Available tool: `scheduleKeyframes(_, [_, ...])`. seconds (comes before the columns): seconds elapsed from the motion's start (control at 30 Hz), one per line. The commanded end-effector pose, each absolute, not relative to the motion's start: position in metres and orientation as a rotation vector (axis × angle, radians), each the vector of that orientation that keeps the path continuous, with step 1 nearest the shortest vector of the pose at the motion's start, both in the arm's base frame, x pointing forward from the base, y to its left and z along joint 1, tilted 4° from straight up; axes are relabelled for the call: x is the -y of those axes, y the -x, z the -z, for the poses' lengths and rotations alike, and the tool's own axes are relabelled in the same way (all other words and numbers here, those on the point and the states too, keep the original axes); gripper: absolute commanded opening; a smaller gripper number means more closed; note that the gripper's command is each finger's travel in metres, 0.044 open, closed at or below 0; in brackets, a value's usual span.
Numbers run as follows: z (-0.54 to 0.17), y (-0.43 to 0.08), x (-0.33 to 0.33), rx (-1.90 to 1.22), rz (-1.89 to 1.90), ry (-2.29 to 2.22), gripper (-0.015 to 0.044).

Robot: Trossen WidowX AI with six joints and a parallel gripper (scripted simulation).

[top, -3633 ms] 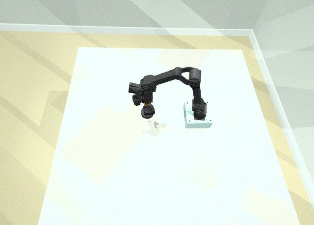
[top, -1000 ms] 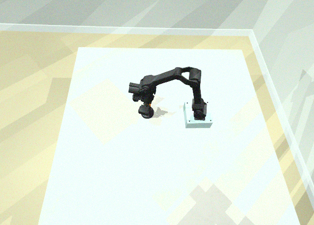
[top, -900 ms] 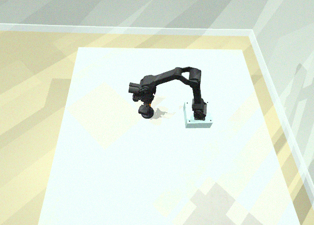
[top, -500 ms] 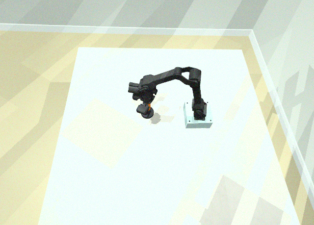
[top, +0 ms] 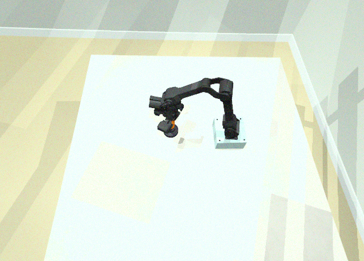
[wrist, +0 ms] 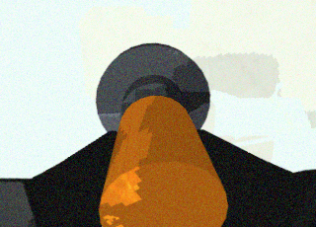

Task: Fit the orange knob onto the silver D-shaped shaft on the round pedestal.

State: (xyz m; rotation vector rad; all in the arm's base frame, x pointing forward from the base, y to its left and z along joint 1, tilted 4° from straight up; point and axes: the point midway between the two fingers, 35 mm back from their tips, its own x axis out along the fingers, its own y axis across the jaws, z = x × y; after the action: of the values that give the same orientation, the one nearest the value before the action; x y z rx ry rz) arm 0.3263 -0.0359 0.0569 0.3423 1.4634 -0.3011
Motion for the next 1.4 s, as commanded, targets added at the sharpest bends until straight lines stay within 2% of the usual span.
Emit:
scheduleKeyframes(0.0, [-0.057, -0.3263, 0.036, -1.457, 0.304, -0.347, 0.0])
scheduleKeyframes(1.37, [-0.0569, -0.3263, 0.036, -1.429, 0.458, -0.515, 0.0])
